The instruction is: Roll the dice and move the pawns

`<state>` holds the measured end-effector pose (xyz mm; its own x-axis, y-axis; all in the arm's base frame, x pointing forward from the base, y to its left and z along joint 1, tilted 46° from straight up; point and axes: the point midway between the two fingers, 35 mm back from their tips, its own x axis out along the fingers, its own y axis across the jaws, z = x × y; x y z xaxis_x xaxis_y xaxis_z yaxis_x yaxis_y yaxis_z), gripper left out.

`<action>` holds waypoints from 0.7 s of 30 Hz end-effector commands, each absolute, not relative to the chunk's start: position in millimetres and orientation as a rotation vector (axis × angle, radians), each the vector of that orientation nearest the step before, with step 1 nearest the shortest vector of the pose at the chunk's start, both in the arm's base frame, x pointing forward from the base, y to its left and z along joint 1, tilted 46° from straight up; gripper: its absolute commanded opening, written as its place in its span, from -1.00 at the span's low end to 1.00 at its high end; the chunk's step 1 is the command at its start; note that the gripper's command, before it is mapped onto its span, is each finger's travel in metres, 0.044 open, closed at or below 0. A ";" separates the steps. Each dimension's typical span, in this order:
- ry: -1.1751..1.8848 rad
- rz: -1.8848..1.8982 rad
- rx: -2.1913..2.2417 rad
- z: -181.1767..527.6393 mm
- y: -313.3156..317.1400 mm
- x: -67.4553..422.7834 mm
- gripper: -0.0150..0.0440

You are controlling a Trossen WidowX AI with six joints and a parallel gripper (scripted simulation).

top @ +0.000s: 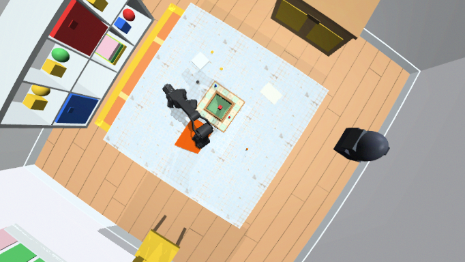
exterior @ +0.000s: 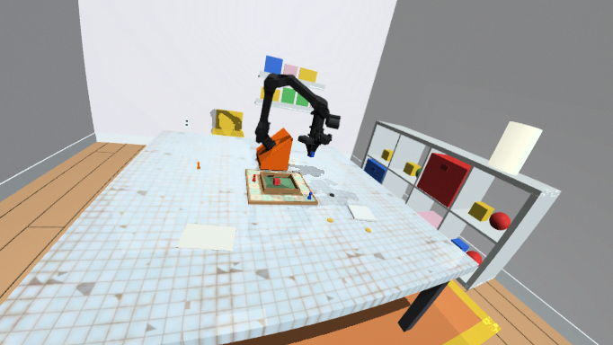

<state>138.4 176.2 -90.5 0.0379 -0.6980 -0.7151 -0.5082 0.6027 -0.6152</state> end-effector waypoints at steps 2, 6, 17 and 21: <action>1.621 -0.204 -1.024 -81.9 180.9 135.2 -0.49; 1.631 -0.170 -1.046 -80.2 179.4 142.2 -0.49; 1.691 0.033 -1.175 -67.5 160.5 188.8 -0.49; 1.710 0.104 -1.221 -62.3 150.4 204.9 -0.49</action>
<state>187.8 159.4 -68.1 0.0029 -0.6773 -0.7357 -0.7036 0.5214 -0.4828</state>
